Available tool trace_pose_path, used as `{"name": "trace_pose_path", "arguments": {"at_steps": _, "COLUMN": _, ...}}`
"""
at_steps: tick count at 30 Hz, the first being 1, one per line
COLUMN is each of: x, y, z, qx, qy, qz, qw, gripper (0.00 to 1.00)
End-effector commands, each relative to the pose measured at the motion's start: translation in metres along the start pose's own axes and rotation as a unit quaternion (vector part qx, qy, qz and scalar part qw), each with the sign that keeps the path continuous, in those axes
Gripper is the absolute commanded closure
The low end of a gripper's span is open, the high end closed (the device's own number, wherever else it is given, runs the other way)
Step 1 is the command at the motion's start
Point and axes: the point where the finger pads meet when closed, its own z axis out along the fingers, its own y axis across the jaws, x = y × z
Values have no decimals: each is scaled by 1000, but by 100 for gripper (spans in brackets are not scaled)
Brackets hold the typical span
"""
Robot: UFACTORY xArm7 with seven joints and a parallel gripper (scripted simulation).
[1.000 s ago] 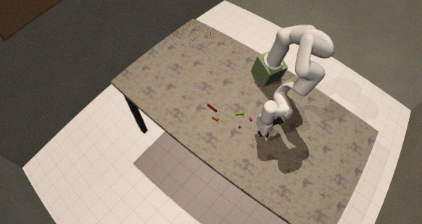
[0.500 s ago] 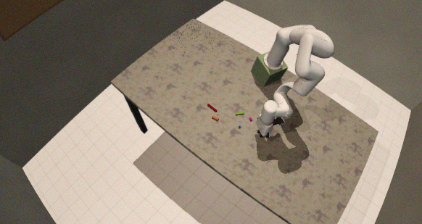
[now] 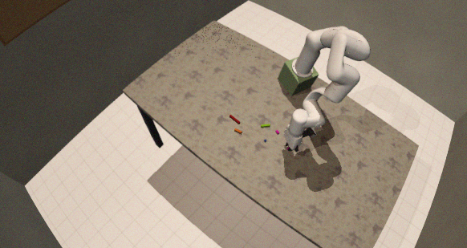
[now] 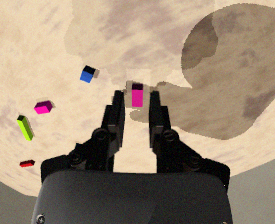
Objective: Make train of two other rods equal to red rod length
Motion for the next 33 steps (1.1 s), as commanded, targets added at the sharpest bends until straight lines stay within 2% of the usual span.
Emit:
{"name": "trace_pose_path", "arguments": {"at_steps": 1, "x": -1, "y": 1, "z": -25, "qx": 0, "qy": -1, "qz": 0, "qw": 1000, "gripper": 76}}
{"name": "trace_pose_path", "arguments": {"at_steps": 3, "x": -1, "y": 1, "z": -25, "qx": 0, "qy": -1, "qz": 0, "qw": 1000, "gripper": 76}}
{"name": "trace_pose_path", "arguments": {"at_steps": 9, "x": -1, "y": 1, "z": -56, "qx": 0, "qy": -1, "qz": 0, "qw": 1000, "gripper": 76}}
{"name": "trace_pose_path", "arguments": {"at_steps": 13, "x": -1, "y": 1, "z": -70, "qx": 0, "qy": -1, "qz": 0, "qw": 1000, "gripper": 76}}
{"name": "trace_pose_path", "arguments": {"at_steps": 22, "x": -1, "y": 1, "z": -76, "qx": 0, "qy": -1, "qz": 0, "qw": 1000, "gripper": 76}}
{"name": "trace_pose_path", "arguments": {"at_steps": 23, "x": -1, "y": 1, "z": -76, "qx": 0, "qy": -1, "qz": 0, "qw": 1000, "gripper": 0}}
{"name": "trace_pose_path", "arguments": {"at_steps": 33, "x": -1, "y": 1, "z": -76, "qx": 0, "qy": -1, "qz": 0, "qw": 1000, "gripper": 0}}
